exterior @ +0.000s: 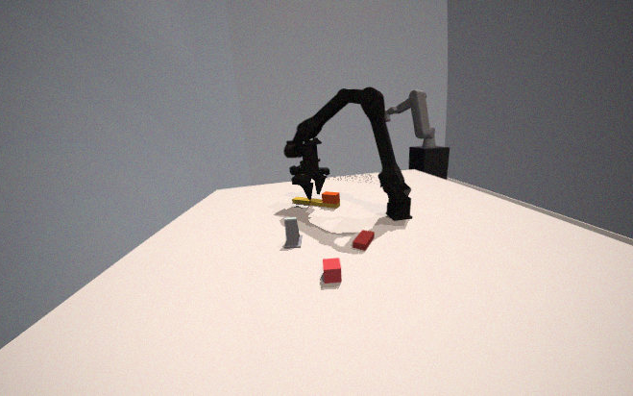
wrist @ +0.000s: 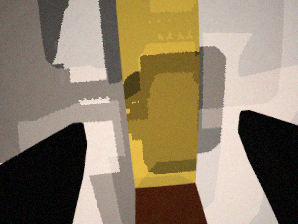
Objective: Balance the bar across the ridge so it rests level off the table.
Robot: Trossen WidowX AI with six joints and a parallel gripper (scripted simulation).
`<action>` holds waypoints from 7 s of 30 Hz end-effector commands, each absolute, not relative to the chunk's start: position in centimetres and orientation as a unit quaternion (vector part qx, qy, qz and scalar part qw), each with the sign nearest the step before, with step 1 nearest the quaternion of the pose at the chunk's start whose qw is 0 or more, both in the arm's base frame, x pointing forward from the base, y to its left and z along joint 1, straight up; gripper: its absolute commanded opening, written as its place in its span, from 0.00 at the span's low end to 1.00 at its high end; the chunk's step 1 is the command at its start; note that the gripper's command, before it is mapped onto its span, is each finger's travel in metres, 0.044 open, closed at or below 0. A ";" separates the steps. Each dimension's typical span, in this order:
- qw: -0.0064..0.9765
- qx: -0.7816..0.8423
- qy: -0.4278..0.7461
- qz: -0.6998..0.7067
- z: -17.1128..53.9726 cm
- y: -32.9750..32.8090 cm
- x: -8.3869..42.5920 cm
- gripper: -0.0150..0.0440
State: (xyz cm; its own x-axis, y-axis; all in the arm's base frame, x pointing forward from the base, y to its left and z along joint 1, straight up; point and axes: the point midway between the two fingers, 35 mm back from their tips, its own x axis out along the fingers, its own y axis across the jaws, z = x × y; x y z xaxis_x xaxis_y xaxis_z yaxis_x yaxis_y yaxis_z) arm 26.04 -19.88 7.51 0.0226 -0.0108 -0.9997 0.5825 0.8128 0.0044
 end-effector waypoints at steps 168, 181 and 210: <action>0.486 0.529 0.474 -0.510 17.0 5.0 33.6 0.25; 0.486 0.529 0.473 -0.510 15.1 5.2 33.6 0.25; 0.485 0.530 0.472 -0.511 12.8 5.2 33.5 0.25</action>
State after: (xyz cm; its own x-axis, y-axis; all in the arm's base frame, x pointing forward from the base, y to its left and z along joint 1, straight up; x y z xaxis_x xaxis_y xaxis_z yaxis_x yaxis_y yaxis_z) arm 33.41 5.20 12.80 0.0282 0.0060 -0.9996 0.9963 -0.0820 0.0276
